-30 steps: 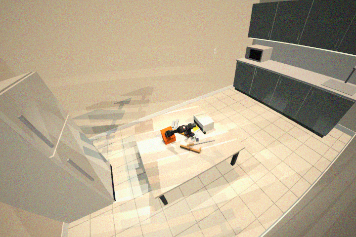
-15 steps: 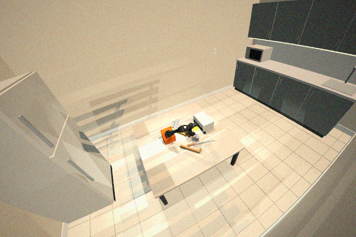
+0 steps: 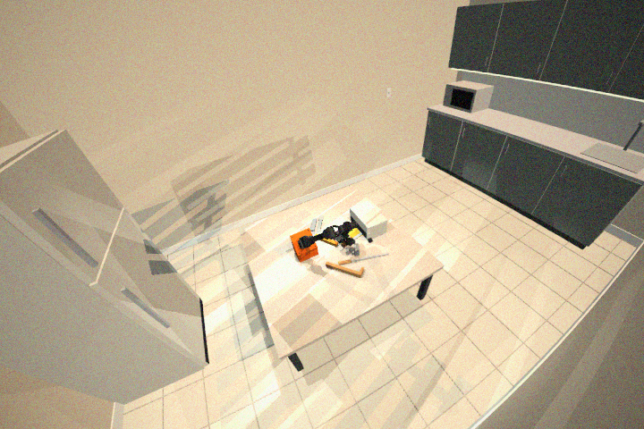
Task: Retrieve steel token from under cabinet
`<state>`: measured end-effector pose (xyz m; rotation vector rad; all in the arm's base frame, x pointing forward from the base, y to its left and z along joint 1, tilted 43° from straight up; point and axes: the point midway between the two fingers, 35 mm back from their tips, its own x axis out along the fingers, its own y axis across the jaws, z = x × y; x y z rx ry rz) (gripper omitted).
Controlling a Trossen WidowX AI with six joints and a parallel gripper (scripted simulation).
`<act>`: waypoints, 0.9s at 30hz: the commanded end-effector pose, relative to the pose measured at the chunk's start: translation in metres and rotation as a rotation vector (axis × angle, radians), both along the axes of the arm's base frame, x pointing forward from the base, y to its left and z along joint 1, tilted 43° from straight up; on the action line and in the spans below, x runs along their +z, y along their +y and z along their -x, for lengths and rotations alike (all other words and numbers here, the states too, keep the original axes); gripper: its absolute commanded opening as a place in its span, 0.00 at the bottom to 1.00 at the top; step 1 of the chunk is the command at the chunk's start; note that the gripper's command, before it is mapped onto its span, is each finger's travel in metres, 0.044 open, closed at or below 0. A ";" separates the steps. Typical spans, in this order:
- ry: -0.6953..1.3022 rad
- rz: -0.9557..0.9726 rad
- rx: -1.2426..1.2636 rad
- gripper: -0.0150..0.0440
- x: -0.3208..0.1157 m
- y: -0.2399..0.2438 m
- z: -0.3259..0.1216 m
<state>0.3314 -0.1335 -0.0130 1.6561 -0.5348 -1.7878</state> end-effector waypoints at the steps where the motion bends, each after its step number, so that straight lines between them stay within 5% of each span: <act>1: -0.003 0.001 -0.003 0.25 0.000 0.000 -0.005; 27: -0.005 0.001 -0.003 0.25 -0.003 0.003 -0.031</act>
